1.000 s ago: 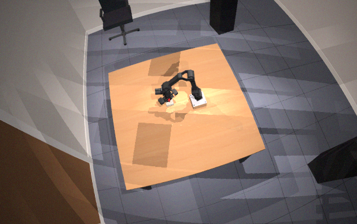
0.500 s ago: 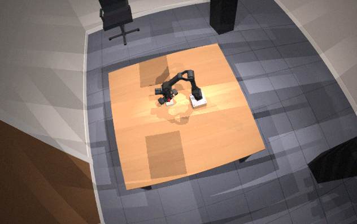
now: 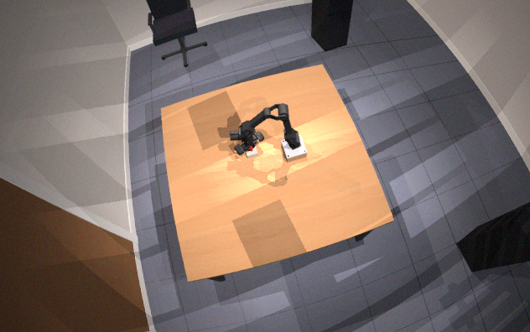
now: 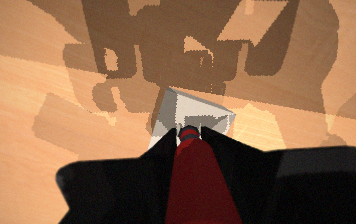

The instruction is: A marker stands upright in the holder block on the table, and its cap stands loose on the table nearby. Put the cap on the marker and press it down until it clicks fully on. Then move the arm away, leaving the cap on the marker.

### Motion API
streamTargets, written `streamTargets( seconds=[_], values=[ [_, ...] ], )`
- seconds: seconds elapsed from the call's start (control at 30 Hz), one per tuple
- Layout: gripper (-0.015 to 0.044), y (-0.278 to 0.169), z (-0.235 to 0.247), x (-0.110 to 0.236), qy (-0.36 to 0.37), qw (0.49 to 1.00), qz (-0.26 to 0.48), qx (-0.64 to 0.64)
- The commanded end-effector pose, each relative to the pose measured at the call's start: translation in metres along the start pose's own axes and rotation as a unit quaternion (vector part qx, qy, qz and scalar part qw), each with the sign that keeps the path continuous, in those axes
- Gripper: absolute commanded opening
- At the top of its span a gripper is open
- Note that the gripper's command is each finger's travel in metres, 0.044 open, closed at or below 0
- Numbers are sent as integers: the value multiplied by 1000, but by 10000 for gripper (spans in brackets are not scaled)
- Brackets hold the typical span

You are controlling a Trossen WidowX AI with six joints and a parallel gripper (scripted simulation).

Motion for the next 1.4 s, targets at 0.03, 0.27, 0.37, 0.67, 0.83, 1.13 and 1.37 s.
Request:
streamTargets(
  seconds=[0.03, 0.27, 0.37, 0.67, 0.83, 1.13, 1.37],
  values=[
    [0, -1, -1, -10, -3, 1000, 5, 2],
    [0, -1, -1, -10, -3, 1000, 5, 2],
    [0, -1, -1, -10, -3, 1000, 5, 2],
    [0, -1, -1, -10, -3, 1000, 5, 2],
    [53, 0, 0, 0, 0, 1000, 0, 0],
    [289, 0, 0, 0, 0, 1000, 0, 0],
    [440, 0, 0, 0, 0, 1000, 0, 0]
  ],
)
Point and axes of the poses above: the point midway between the two fingers, 35 mm back from their tips, its own x axis back along the fingers, its own z axis across the jaws, y = z × x, the point moved 9 cm from there along x, back along the fingers, and after that the axes turned 14 degrees about x, right-handed, at the moved point
